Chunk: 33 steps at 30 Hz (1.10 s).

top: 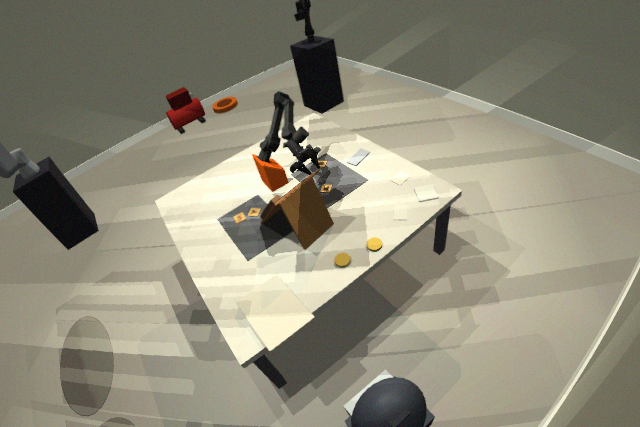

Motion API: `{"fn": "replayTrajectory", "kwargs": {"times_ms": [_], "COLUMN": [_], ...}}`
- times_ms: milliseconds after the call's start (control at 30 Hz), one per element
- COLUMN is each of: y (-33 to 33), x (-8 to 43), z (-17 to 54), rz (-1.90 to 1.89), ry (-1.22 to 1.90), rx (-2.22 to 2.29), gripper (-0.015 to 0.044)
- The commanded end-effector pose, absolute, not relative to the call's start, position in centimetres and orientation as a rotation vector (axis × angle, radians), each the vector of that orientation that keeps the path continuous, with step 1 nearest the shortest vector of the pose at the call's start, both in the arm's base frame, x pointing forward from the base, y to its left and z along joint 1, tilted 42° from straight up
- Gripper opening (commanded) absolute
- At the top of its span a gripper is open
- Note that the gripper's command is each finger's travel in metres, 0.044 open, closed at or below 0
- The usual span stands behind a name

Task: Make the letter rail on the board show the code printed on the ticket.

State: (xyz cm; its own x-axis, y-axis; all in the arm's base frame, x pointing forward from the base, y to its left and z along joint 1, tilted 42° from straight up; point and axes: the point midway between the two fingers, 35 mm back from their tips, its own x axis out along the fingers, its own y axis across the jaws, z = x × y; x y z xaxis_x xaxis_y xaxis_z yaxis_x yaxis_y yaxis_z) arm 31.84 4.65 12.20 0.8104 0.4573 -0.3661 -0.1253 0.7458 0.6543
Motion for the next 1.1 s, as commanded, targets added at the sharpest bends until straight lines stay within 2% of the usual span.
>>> {"fn": "replayTrajectory", "kwargs": {"times_ms": [0, 1067], "y": [4.6, 3.4], "x": [31.8, 32.0], "z": [11.8, 10.7], "rz": [0.339, 0.339], "ry": [0.548, 0.548], "rx": [0.657, 0.656], "gripper": [0.0, 0.0]}}
